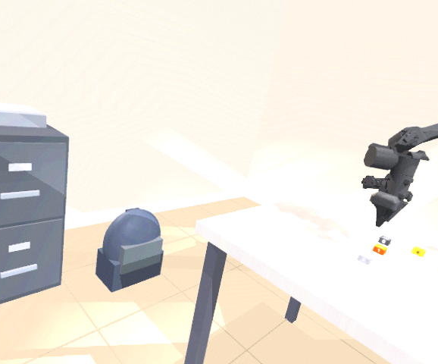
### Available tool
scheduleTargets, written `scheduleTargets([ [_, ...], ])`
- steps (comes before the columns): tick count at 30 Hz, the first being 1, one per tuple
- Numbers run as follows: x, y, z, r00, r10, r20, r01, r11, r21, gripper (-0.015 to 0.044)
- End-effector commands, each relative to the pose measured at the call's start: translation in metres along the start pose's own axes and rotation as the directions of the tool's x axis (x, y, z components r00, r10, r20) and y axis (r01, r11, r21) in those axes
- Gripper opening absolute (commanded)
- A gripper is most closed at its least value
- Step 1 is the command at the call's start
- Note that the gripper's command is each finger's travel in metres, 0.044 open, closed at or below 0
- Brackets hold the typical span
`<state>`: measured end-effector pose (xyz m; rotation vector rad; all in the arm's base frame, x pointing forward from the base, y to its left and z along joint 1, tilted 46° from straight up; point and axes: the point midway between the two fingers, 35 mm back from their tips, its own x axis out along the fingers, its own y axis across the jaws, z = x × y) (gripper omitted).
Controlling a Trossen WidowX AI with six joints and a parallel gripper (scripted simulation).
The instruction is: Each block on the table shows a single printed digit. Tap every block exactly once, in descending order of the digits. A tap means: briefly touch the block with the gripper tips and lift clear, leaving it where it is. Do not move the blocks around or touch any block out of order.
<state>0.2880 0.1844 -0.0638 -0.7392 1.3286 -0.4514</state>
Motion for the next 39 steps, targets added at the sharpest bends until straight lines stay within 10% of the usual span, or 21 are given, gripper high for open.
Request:
scheduleTargets([
  [1, 0.001, 0.000, -0.001, 1.000, -0.001, -0.005, 0.001, 1.000, 0.001, 0.0400],
  [17, 0.000, -0.218, 0.023, 1.000, -0.011, -0.006, 0.011, 1.000, -0.001, 0.0400],
  [39, 0.000, -0.220, 0.023, 1.000, -0.012, -0.006, 0.012, 1.000, -0.001, 0.0400],
])
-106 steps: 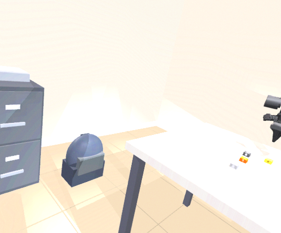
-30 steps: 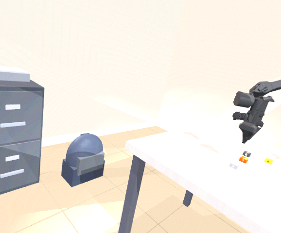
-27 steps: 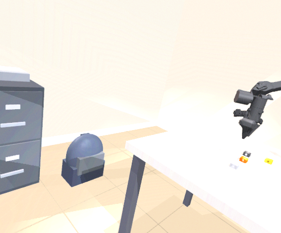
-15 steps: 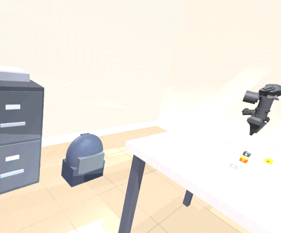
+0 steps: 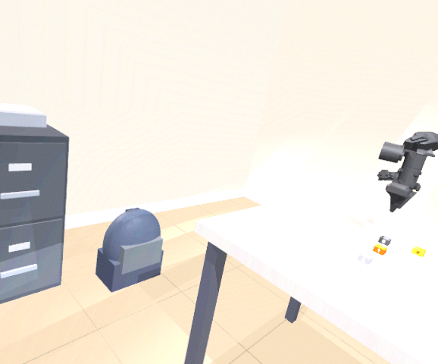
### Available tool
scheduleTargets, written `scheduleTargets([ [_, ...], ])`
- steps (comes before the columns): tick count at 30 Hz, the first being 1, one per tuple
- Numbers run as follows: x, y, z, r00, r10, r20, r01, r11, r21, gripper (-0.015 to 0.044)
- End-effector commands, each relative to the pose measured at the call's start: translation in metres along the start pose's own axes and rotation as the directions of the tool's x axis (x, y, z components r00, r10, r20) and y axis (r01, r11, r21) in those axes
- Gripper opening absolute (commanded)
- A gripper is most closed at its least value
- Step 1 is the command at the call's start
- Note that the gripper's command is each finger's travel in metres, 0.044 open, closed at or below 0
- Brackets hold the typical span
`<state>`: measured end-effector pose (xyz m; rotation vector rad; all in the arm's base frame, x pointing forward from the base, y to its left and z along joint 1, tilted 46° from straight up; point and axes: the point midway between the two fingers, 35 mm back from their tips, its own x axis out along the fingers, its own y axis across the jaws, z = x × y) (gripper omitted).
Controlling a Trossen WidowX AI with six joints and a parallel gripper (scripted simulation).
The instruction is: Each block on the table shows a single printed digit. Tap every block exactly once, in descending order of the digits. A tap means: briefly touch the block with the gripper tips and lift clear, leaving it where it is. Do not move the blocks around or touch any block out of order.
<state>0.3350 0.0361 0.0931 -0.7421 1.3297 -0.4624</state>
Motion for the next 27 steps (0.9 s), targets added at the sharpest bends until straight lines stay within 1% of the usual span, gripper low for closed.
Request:
scheduleTargets([
  [1, 0.000, -0.001, 0.000, 1.000, -0.003, -0.001, 0.003, 1.000, -0.004, 0.0400],
  [3, -0.001, 0.011, 0.002, 1.000, 0.002, 0.000, -0.002, 1.000, -0.005, 0.0400],
  [4, -0.002, 0.026, 0.004, 1.000, 0.007, 0.001, -0.007, 1.000, -0.005, 0.0400],
  [9, -0.005, 0.121, 0.005, 1.000, 0.023, 0.002, -0.023, 1.000, -0.008, 0.0400],
  [14, -0.003, 0.209, -0.020, 1.000, 0.012, 0.000, -0.012, 1.000, -0.004, 0.0400],
  [16, -0.001, 0.220, -0.025, 1.000, 0.008, 0.000, -0.008, 1.000, -0.003, 0.0400],
  [22, -0.001, 0.220, -0.025, 1.000, 0.008, 0.000, -0.008, 1.000, -0.003, 0.0400],
  [24, 0.012, 0.221, -0.023, 1.000, 0.009, 0.000, -0.009, 1.000, -0.003, 0.0348],
  [27, 0.067, 0.220, -0.023, 1.000, 0.006, 0.001, -0.006, 1.000, -0.002, 0.0269],
])
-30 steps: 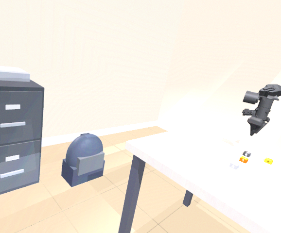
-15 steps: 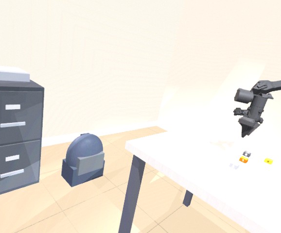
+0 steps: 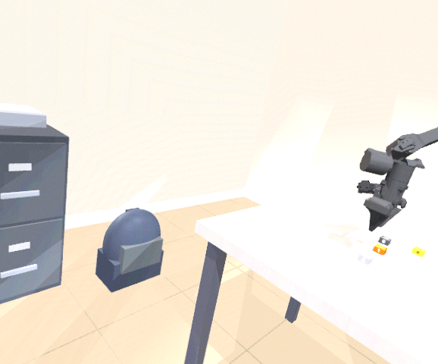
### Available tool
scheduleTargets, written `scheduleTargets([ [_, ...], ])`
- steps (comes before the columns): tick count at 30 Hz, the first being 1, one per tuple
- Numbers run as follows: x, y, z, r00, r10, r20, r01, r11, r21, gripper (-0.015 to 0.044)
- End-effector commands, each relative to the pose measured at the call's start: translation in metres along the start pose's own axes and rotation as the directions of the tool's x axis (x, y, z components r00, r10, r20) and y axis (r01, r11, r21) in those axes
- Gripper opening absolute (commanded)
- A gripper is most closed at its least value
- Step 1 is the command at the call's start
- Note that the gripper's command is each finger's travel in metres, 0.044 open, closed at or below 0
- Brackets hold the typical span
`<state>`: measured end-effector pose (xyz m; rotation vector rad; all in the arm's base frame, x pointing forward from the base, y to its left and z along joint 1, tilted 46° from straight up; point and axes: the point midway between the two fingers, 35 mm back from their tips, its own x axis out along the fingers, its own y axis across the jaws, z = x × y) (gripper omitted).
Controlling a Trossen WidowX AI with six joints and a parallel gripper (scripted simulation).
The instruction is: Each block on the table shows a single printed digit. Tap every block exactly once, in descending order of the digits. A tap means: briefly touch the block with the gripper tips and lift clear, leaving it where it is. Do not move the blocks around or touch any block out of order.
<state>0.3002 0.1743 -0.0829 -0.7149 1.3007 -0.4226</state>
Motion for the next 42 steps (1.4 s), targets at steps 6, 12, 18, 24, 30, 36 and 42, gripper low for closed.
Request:
scheduleTargets([
  [6, 0.059, -0.008, -0.012, 0.999, -0.032, -0.039, 0.032, 0.999, -0.012, 0.0111],
  [12, 0.059, -0.008, -0.012, 0.999, -0.032, -0.039, 0.032, 0.999, -0.012, 0.0020],
  [18, 0.059, -0.008, -0.012, 0.999, -0.032, -0.039, 0.032, 0.999, -0.012, 0.0020],
  [24, 0.068, -0.008, -0.012, 0.999, -0.032, -0.039, 0.032, 0.999, -0.012, 0.0020],
  [30, 0.077, -0.008, -0.012, 0.999, -0.033, -0.039, 0.032, 0.999, -0.012, 0.0020],
  [36, 0.087, -0.009, -0.013, 0.999, -0.033, -0.039, 0.033, 0.999, -0.012, 0.0020],
  [42, 0.089, -0.009, -0.013, 0.999, -0.034, -0.039, 0.033, 0.999, -0.012, 0.0020],
])
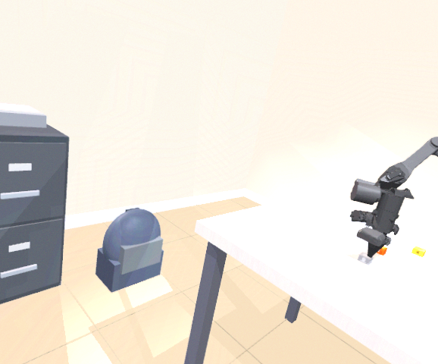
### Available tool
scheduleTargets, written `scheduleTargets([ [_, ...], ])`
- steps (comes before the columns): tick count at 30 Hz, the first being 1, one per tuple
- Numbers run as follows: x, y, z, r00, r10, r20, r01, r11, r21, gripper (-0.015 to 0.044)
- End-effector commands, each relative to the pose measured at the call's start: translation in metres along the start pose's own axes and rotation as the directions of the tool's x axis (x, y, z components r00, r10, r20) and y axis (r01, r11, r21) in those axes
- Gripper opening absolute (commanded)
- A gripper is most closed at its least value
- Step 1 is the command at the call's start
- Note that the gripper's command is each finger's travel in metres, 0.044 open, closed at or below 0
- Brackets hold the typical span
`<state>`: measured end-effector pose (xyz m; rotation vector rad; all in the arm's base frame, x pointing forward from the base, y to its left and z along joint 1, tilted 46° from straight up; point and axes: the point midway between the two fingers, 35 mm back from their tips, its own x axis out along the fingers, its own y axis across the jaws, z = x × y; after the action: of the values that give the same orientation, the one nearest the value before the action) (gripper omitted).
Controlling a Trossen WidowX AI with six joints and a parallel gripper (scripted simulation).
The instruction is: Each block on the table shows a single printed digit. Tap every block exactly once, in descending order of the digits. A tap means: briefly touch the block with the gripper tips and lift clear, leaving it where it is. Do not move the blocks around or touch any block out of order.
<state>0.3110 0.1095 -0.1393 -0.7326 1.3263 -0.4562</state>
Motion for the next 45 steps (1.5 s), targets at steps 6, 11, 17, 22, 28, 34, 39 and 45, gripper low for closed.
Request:
scheduleTargets([
  [6, -0.027, 0.001, -0.002, 1.000, -0.005, -0.004, 0.005, 1.000, -0.007, 0.0020],
  [11, -0.040, 0.002, 0.000, 1.000, -0.003, -0.004, 0.003, 1.000, -0.007, 0.0020],
  [17, -0.108, 0.002, -0.001, 1.000, -0.001, -0.005, 0.001, 1.000, -0.007, 0.0020],
  [22, -0.108, 0.002, -0.001, 1.000, -0.001, -0.005, 0.001, 1.000, -0.007, 0.0020],
  [28, -0.117, -0.064, 0.005, 1.000, 0.012, -0.006, -0.012, 1.000, -0.012, 0.0020],
  [34, -0.119, -0.149, -0.007, 1.000, 0.015, -0.004, -0.015, 1.000, -0.015, 0.0020],
  [39, -0.115, -0.212, -0.034, 1.000, 0.005, -0.005, -0.005, 1.000, -0.014, 0.0020],
  [45, -0.109, -0.257, -0.068, 1.000, -0.014, -0.009, 0.014, 1.000, -0.013, 0.0020],
])
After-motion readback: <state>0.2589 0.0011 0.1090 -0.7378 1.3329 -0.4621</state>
